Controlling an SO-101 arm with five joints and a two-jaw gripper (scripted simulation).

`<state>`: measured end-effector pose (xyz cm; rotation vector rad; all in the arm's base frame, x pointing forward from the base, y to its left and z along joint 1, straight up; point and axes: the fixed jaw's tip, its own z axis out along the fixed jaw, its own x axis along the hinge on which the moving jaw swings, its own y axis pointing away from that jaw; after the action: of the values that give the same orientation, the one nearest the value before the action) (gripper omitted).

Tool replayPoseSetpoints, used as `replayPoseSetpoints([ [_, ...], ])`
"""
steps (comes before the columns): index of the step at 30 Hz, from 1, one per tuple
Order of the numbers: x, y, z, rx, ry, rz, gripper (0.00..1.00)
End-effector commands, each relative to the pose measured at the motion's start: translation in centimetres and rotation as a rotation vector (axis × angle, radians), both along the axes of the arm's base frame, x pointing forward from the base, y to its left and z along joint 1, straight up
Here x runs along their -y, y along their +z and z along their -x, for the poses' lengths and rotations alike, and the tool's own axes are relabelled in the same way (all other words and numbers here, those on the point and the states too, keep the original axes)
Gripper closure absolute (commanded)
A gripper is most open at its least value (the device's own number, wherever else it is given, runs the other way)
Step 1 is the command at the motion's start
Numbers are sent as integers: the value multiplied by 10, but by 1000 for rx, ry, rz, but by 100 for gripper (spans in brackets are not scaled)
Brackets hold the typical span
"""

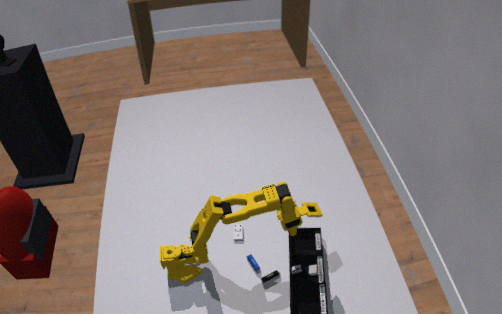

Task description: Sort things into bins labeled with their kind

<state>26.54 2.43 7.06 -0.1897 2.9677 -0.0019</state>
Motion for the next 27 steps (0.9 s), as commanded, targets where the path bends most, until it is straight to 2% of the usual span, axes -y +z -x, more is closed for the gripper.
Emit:
replayPoseSetpoints([
  [1, 2, 11, -5, 48, -20, -6, 100],
  [10, 4, 11, -12, 65, -41, -9, 100],
  [21, 11, 12, -30, 120, -106, -20, 100],
  [27, 13, 11, -33, 131, -120, -23, 100],
])
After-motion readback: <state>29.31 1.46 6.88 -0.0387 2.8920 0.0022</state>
